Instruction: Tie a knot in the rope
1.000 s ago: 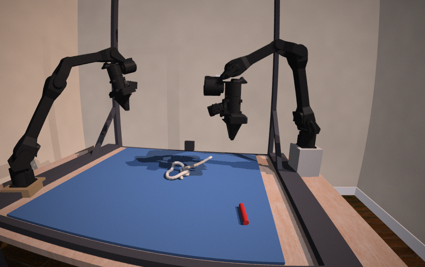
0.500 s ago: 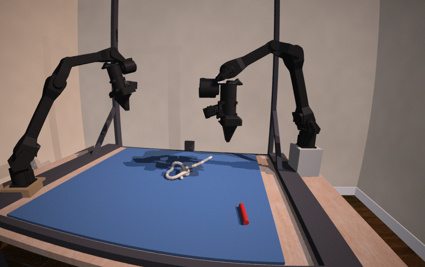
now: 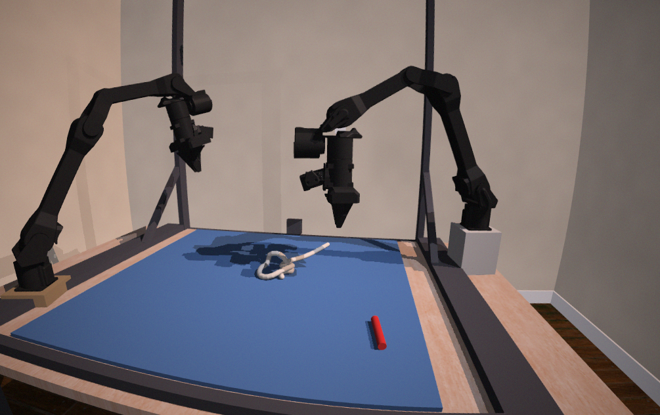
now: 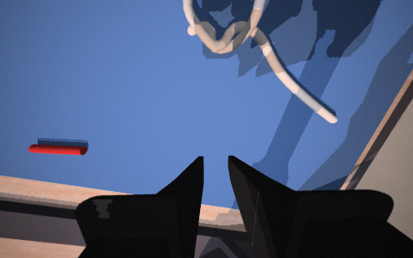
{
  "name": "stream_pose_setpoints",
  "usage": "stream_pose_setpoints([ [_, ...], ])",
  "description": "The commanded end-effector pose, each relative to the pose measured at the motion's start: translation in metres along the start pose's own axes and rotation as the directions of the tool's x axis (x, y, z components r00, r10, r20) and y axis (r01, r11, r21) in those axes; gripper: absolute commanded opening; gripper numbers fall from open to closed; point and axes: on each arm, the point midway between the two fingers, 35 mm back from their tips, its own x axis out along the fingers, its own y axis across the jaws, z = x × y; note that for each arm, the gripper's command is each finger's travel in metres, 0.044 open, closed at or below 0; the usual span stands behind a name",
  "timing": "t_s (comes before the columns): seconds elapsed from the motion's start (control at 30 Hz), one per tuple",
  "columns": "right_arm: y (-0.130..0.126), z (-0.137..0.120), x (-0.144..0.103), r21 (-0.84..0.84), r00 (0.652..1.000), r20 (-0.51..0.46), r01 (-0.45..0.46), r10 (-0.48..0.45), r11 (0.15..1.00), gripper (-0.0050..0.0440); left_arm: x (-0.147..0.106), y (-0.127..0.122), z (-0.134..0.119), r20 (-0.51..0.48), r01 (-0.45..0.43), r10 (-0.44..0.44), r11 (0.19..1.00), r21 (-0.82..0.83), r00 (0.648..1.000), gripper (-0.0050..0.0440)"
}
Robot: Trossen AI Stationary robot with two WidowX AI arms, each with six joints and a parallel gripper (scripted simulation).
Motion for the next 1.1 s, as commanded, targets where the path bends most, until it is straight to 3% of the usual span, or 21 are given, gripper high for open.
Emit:
stream_pose_setpoints([
  [0.0, -0.002, 0.001, -0.011, 0.006, 1.0, 0.029, -0.002, 0.002, 1.0, 0.01, -0.004, 0.003, 0.018, 0.033, -0.002, 0.002, 1.0, 0.005, 0.999, 0.01],
  [1.07, -0.002, 0.001, -0.011, 0.006, 1.0, 0.029, -0.002, 0.002, 1.0, 0.01, 0.019, 0.013, 0.077, 0.037, -0.003, 0.003, 1.0, 0.005, 0.999, 0.01],
])
